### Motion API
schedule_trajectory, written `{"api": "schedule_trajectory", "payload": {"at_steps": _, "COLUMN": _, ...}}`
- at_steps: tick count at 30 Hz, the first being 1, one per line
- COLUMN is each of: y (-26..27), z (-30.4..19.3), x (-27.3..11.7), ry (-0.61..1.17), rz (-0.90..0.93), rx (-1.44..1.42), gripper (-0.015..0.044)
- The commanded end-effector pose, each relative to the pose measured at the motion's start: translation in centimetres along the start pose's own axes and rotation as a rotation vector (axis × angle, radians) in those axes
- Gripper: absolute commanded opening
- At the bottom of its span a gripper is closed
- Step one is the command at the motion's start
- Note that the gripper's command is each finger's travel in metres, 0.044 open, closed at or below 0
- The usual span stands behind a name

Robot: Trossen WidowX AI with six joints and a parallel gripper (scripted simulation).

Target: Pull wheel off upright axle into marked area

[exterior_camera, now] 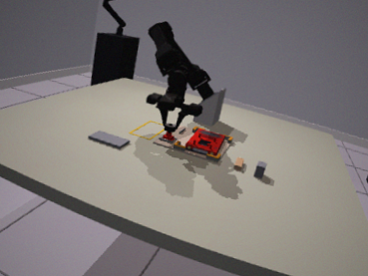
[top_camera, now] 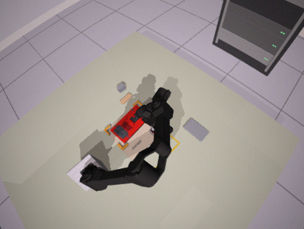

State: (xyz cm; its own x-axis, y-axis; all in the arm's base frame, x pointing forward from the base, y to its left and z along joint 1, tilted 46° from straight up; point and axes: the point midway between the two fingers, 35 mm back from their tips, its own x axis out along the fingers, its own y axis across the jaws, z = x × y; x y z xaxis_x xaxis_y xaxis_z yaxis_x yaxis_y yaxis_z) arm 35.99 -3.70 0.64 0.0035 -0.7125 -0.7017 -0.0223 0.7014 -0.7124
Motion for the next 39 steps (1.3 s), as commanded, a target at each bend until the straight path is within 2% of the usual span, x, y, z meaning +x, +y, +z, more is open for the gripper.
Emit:
{"api": "schedule_trajectory", "payload": {"at_steps": 1, "y": 0.1, "z": 0.1, "x": -0.5, "ry": -0.007, "rz": 0.001, "rx": 0.0, "gripper": 0.0}}
{"api": "schedule_trajectory", "payload": {"at_steps": 39, "y": 0.1, "z": 0.0, "x": -1.7, "ry": -0.009, "rz": 0.0, "rx": -0.002, "gripper": 0.0}}
